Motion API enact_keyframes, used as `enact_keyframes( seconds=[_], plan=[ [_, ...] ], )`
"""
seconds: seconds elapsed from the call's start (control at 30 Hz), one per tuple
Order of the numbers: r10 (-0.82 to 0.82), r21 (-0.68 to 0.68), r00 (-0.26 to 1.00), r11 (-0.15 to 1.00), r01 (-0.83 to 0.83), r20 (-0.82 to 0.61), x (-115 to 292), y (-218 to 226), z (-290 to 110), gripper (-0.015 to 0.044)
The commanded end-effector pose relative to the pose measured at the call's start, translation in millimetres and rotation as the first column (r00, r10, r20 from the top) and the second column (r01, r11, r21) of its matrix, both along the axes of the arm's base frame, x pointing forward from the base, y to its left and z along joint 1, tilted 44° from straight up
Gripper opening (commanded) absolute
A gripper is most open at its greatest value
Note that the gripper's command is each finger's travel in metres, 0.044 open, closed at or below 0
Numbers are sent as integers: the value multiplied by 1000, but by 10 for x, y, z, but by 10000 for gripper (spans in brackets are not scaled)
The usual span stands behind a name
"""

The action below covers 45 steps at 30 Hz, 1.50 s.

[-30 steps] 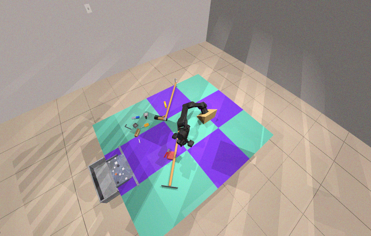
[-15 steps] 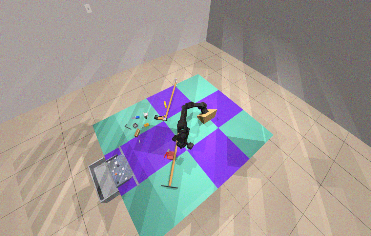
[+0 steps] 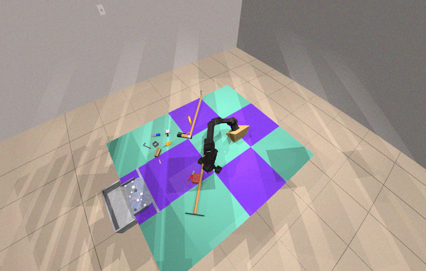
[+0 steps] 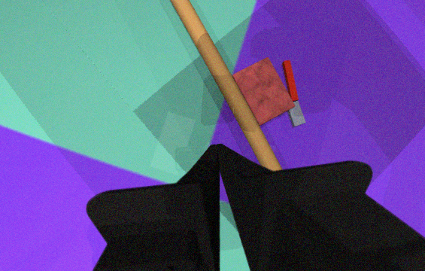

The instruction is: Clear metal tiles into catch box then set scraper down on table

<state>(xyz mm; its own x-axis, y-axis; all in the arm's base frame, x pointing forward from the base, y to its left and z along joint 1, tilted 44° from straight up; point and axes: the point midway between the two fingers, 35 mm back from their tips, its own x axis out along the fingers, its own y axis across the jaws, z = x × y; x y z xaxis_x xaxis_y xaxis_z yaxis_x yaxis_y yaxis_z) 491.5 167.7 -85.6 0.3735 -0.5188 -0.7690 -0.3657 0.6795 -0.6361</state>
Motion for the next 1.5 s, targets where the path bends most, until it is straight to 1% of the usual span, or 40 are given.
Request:
enact_keyframes(
  seconds=[0.0,1.1,1.47],
  plan=[
    [1,0,1000,1000,-1,-2,-2,-59,-63,0],
    [-26,3,1000,1000,26,11,-94,-565,-538,0],
    [-26,3,1000,1000,26,11,-32,-602,-503,0]
  ],
)
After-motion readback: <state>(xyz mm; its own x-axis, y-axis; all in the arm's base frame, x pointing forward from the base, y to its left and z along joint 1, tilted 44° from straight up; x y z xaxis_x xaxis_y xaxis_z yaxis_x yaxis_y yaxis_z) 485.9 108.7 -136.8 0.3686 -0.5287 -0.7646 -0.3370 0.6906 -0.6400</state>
